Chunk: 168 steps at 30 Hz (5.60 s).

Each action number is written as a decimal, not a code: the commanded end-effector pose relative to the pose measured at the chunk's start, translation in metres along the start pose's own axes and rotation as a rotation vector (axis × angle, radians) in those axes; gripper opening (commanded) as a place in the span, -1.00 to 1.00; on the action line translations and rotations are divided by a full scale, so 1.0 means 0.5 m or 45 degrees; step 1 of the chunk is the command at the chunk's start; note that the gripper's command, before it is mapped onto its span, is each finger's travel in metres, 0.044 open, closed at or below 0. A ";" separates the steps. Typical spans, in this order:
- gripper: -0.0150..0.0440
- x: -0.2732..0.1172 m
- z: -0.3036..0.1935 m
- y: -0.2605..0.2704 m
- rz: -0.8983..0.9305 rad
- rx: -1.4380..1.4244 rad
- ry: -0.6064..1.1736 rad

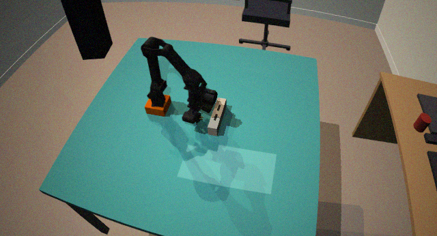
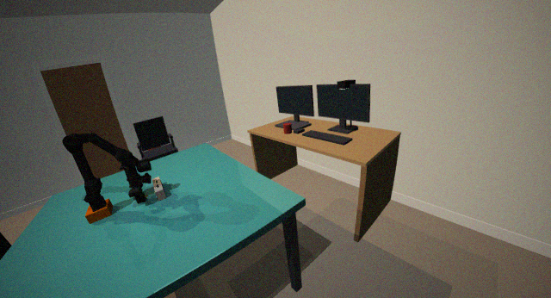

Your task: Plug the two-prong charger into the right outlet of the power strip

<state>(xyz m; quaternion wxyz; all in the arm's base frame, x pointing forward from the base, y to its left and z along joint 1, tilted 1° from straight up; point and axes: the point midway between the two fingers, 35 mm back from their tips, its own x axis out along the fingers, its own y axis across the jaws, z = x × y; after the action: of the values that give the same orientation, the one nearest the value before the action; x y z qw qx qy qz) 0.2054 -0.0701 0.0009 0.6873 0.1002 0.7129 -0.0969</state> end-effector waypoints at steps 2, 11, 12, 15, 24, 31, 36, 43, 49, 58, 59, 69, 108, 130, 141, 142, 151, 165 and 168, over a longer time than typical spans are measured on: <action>-0.20 -0.001 0.001 0.000 0.001 0.000 -0.003; -0.49 -0.057 -0.004 0.001 -0.003 -0.003 0.002; -0.49 -0.065 -0.006 0.001 -0.004 -0.003 0.002; -0.49 -0.090 -0.012 0.002 -0.005 -0.004 0.004; -0.49 -0.101 -0.021 0.001 -0.007 -0.012 0.006; -0.49 -0.067 -0.021 -0.010 -0.007 -0.044 0.005; -0.49 -0.041 -0.023 -0.017 -0.008 -0.067 0.004; -0.49 -0.031 -0.019 -0.020 -0.008 -0.077 0.003; -0.49 -0.031 -0.004 -0.020 -0.008 -0.079 0.002; -0.49 -0.030 0.018 -0.020 -0.008 -0.083 0.001; -0.49 -0.030 0.020 -0.020 -0.008 -0.084 0.001; -0.49 -0.027 0.045 -0.019 -0.008 -0.088 0.000; -0.49 -0.024 0.078 -0.020 -0.009 -0.092 -0.002; -0.49 -0.025 0.087 -0.020 -0.009 -0.092 -0.002; -0.49 -0.025 0.091 -0.019 -0.009 -0.092 -0.003; -0.49 -0.025 0.091 -0.019 -0.009 -0.092 -0.003; -0.49 -0.025 0.092 -0.019 -0.008 -0.092 -0.003; -0.49 -0.025 0.096 -0.019 -0.008 -0.092 -0.003; -0.49 -0.025 0.098 -0.019 -0.008 -0.092 -0.003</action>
<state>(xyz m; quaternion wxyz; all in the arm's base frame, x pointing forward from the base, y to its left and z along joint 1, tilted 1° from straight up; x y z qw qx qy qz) 0.2487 -0.0916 0.0113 0.6912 0.0730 0.7155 -0.0704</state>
